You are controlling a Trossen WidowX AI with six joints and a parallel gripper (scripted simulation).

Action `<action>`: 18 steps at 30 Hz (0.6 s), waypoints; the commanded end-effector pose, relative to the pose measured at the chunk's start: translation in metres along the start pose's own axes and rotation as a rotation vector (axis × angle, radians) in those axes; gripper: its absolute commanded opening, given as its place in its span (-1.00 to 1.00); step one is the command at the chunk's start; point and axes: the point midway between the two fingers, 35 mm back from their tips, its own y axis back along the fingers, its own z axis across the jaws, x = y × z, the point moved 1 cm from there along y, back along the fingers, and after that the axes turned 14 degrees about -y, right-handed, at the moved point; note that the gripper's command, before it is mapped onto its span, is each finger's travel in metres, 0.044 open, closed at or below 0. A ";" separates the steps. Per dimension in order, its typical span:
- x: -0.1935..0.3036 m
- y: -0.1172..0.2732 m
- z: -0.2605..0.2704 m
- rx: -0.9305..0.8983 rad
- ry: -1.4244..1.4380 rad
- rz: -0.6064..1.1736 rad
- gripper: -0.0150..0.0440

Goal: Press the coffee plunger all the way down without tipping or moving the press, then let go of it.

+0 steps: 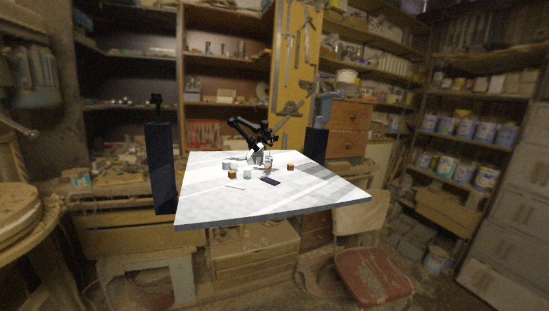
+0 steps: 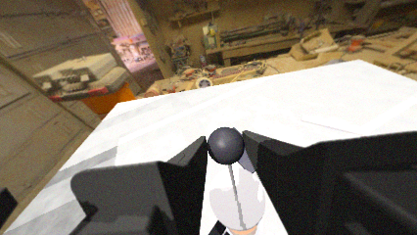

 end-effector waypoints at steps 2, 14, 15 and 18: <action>0.031 -0.011 -0.006 0.011 0.043 0.061 -0.05; 0.047 -0.023 -0.010 0.012 0.044 0.058 -0.05; 0.048 -0.024 -0.011 0.012 0.044 0.058 -0.05; 0.051 -0.028 -0.012 0.012 0.045 0.057 -0.05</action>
